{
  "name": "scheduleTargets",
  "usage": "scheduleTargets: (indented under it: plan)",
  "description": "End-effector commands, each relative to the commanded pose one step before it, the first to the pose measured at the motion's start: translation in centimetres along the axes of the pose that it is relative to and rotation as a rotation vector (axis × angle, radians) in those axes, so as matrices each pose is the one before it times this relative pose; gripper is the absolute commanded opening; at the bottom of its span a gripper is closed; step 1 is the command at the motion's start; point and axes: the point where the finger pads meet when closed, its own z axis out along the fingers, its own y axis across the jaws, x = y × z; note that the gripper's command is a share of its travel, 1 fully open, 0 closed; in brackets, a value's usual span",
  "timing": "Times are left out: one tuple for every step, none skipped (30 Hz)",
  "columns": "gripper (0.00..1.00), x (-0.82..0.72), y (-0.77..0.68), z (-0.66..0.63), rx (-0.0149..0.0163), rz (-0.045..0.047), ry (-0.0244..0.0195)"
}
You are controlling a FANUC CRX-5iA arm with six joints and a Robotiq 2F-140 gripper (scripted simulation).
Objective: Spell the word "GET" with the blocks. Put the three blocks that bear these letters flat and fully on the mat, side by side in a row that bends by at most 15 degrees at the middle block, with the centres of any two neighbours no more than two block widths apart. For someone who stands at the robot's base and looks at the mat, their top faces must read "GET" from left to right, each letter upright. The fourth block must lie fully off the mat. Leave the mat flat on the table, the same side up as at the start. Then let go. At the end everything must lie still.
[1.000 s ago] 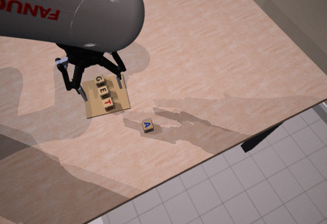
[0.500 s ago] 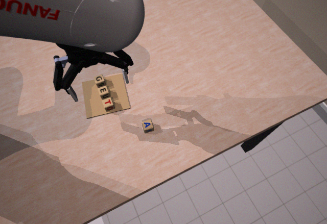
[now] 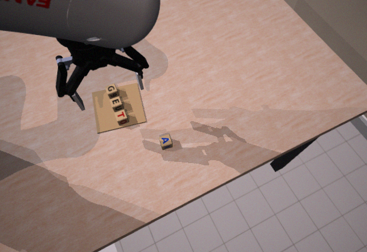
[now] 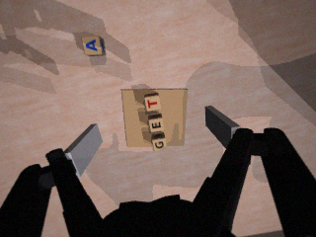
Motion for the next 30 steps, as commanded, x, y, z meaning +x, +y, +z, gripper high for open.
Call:
scheduleTargets:
  plan:
    - [1.00, -0.001, -0.008, -1.365, 0.00011, -0.00009, 0.00013]
    - [1.00, 0.000, 0.000, 0.000, 0.00000, 0.00000, 0.00000]
    - [1.00, 0.000, 0.000, -0.448, 0.00000, 0.00000, 0.00000]
    - [1.00, 0.000, 0.000, -0.447, 0.00000, 0.00000, 0.00000]
    - [1.00, 0.000, 0.000, -0.439, 0.00000, 0.00000, 0.00000]
    - [1.00, 0.000, 0.000, -0.422, 0.00000, 0.00000, 0.00000]
    - [1.00, 0.000, 0.000, -0.397, 0.00000, 0.00000, 0.00000]
    - [1.00, 0.000, 0.000, -0.364, 0.00000, 0.00000, 0.00000]
    - [1.00, 0.000, 0.001, -0.325, 0.00000, 0.00000, -0.00001]
    - [1.00, 0.000, -0.001, -0.281, 0.00000, 0.00000, 0.00001]
    - [1.00, 0.000, 0.001, -0.231, 0.00000, 0.00000, -0.00001]
    - [1.00, 0.000, -0.001, -0.178, 0.00000, 0.00000, 0.00001]
    - [1.00, 0.000, 0.000, -0.130, 0.00000, 0.00000, 0.00000]
    - [1.00, 0.000, 0.000, -0.085, 0.00000, 0.00000, 0.00000]
    - [1.00, 0.000, 0.000, -0.047, 0.00000, 0.00000, 0.00000]
    - [1.00, 0.000, 0.000, -0.018, 0.00000, 0.00000, 0.00000]
    - [1.00, 0.000, 0.000, -0.003, 0.00000, 0.00000, 0.00000]
    - [1.00, 0.000, 0.000, 0.000, 0.00000, 0.00000, 0.00000]
    - [1.00, 0.000, 0.000, 0.000, 0.00000, 0.00000, 0.00000]
    - [1.00, 0.000, 0.000, 0.000, 0.00000, 0.00000, 0.00000]
    - [1.00, 0.000, 0.000, 0.000, 0.00000, 0.00000, 0.00000]
    - [1.00, 0.000, 0.000, 0.000, 0.00000, 0.00000, 0.00000]
    - [1.00, 0.000, 0.000, 0.000, 0.00000, 0.00000, 0.00000]
    - [1.00, 0.000, 0.000, 0.000, 0.00000, 0.00000, 0.00000]
    - [1.00, 0.000, 0.000, 0.000, 0.00000, 0.00000, 0.00000]
    - [1.00, 0.000, 0.000, 0.000, 0.00000, 0.00000, 0.00000]
    - [1.00, 0.000, 0.000, 0.000, 0.00000, 0.00000, 0.00000]
    - [1.00, 0.000, 0.000, 0.000, 0.00000, 0.00000, 0.00000]
    - [1.00, 0.000, 0.000, 0.000, 0.00000, 0.00000, 0.00000]
    - [1.00, 0.000, 0.000, 0.000, 0.00000, 0.00000, 0.00000]
